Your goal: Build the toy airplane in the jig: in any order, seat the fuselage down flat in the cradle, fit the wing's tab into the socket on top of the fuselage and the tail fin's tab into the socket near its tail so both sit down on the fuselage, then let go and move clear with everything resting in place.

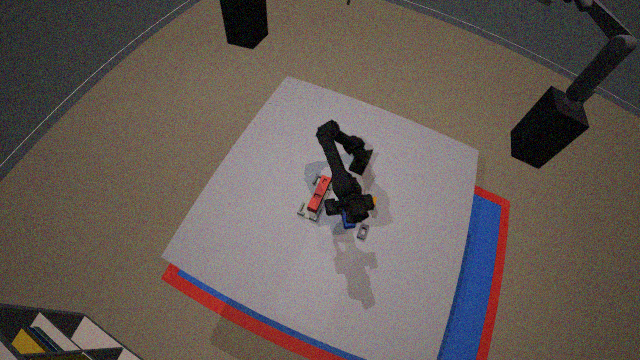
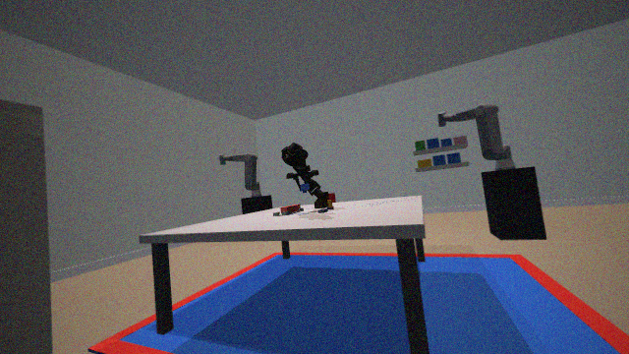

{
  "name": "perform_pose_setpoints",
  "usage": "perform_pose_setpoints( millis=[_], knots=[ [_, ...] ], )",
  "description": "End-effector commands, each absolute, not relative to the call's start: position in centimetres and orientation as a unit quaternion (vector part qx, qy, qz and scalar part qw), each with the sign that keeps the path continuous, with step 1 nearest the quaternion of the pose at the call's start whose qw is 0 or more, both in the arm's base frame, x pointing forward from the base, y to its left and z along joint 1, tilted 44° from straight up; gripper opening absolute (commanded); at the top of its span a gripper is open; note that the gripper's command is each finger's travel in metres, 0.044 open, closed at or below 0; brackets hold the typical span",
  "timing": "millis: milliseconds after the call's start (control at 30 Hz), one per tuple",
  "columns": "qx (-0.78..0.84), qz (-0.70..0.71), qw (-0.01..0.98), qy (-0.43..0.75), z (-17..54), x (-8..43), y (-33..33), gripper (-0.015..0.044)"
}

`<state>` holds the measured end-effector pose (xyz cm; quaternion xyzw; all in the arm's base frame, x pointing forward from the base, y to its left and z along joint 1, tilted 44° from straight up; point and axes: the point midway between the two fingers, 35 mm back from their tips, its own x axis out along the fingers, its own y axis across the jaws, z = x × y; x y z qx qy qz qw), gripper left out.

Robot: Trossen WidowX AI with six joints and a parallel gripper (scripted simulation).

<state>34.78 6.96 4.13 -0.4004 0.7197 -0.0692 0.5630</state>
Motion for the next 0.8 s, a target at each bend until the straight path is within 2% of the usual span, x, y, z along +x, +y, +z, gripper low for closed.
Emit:
perform_pose_setpoints(
  millis=[0, 767],
  knots=[
    [-0.424, -0.042, 0.547, 0.720, 5.0, 34.6, 5.7, 0.0000],
    [-0.534, 0.113, 0.437, 0.715, 8.7, 32.2, -0.3, 0.0000]
  ],
)
